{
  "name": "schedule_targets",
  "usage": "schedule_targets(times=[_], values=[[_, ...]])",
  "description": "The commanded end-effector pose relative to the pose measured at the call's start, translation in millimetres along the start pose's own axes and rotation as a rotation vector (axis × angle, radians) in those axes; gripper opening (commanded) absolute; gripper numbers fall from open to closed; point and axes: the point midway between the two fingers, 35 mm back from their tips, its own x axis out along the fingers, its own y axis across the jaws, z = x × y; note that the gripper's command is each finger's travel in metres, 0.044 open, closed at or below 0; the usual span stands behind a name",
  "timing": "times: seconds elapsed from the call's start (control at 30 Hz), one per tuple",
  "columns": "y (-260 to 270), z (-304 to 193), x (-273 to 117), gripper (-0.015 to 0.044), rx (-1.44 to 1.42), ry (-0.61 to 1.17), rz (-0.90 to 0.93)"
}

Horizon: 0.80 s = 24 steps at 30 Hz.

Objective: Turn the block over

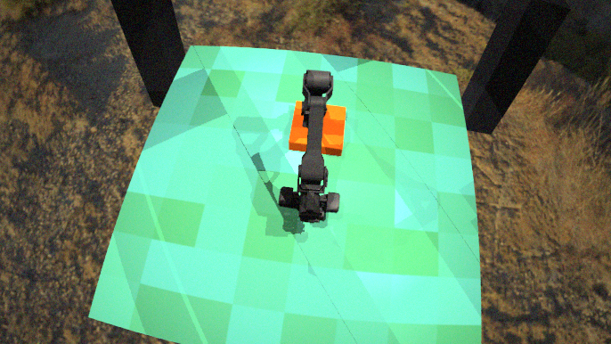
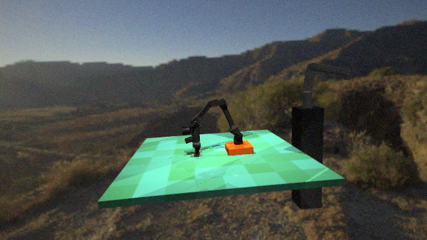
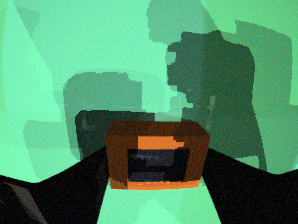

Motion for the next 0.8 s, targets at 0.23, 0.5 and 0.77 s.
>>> schedule_targets(times=[0.23, 0.5, 0.77], values=[[-0.4, -0.4, 2.0, 0.0182, 0.003, 0.004, -0.004], [-0.3, 0.1, -23.1, 0.0031, 0.003, 0.004, -0.004], [-0.3, 0.5, -26.7, 0.0, 0.002, -0.02, -0.004]])
